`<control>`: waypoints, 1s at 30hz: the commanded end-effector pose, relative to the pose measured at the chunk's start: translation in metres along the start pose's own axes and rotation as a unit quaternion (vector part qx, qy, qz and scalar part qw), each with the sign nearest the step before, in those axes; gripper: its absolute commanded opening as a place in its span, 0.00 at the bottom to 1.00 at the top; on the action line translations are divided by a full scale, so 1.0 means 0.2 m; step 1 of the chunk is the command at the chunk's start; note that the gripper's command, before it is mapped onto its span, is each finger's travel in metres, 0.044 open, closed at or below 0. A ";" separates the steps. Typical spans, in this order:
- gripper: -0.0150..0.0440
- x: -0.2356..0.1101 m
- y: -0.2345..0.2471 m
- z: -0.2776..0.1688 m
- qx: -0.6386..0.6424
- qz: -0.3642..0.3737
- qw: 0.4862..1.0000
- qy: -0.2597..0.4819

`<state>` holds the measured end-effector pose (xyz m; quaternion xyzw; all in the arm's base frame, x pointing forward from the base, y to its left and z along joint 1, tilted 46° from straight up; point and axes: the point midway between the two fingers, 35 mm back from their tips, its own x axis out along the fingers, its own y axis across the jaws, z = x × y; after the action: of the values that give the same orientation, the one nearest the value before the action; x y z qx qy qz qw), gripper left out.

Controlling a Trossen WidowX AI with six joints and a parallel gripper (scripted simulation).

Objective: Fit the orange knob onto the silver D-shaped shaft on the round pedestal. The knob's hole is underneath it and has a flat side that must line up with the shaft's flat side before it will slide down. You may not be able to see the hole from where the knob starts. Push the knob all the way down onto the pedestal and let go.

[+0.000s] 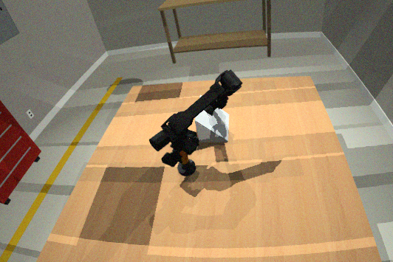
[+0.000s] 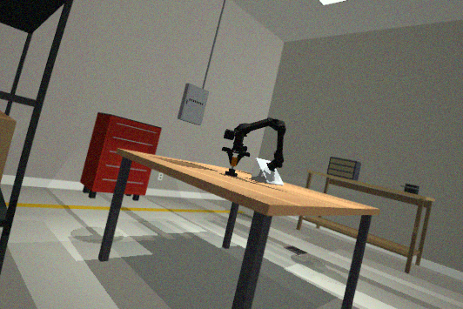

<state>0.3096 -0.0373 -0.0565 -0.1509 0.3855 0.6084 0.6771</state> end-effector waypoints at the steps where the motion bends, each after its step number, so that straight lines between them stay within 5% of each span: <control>1: 0.25 0.01 0.00 0.00 -0.001 -0.002 1.000 0.000; 30: 0.25 0.03 0.02 -0.01 -0.024 -0.002 1.000 0.000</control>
<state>0.3070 -0.0333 -0.0611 -0.1610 0.3768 0.6121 0.6764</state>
